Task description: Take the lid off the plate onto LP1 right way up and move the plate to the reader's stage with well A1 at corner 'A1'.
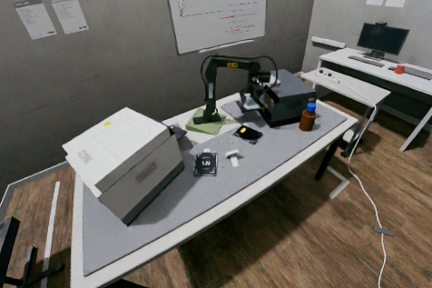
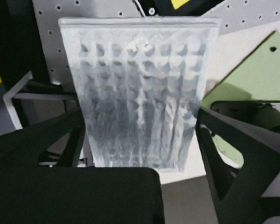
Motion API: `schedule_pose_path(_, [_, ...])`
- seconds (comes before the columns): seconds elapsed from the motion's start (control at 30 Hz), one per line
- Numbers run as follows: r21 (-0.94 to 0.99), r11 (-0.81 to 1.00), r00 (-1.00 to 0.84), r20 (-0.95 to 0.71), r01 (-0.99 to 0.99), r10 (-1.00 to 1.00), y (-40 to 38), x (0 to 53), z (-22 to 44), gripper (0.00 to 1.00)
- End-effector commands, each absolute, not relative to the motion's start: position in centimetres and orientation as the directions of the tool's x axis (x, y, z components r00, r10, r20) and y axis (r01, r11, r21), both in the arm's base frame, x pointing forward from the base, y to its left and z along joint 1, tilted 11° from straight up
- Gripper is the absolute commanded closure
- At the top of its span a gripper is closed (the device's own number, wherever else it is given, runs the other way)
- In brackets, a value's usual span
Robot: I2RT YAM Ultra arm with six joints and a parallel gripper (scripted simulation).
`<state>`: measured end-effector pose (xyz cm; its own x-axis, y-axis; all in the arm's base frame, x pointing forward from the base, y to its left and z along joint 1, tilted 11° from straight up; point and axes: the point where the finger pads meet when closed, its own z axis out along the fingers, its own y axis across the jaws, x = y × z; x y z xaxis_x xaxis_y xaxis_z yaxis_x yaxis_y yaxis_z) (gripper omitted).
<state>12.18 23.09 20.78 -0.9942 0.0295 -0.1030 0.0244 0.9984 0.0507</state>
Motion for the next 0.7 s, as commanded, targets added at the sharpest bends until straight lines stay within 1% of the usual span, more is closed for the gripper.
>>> schedule_pose_path(0.0, [0.056,0.998,-0.994,-0.107,-0.026,-0.020,23.2,13.2,21.6,0.14])
schedule_pose_path(0.1, [0.057,0.998,-0.994,-0.110,-0.026,-0.019,23.0,13.5,21.6,0.14])
schedule_pose_path(0.13, [0.096,0.995,-0.991,-0.132,-0.028,-0.015,22.8,13.7,22.5,0.14])
schedule_pose_path(0.2, [0.108,0.994,-0.990,-0.141,-0.028,-0.013,22.9,14.4,22.5,0.14])
schedule_pose_path(0.27, [0.044,0.998,-0.994,-0.104,-0.044,-0.039,22.4,14.7,21.4,0.14])
schedule_pose_path(0.43, [0.080,0.996,-0.991,-0.127,-0.046,-0.035,22.2,16.1,21.8,0.14])
schedule_pose_path(0.5, [0.038,0.997,-0.994,-0.095,-0.062,-0.058,21.5,16.2,21.2,0.14])
schedule_pose_path(0.67, [0.072,0.995,-0.990,-0.128,-0.064,-0.054,21.2,17.1,21.9,0.14])
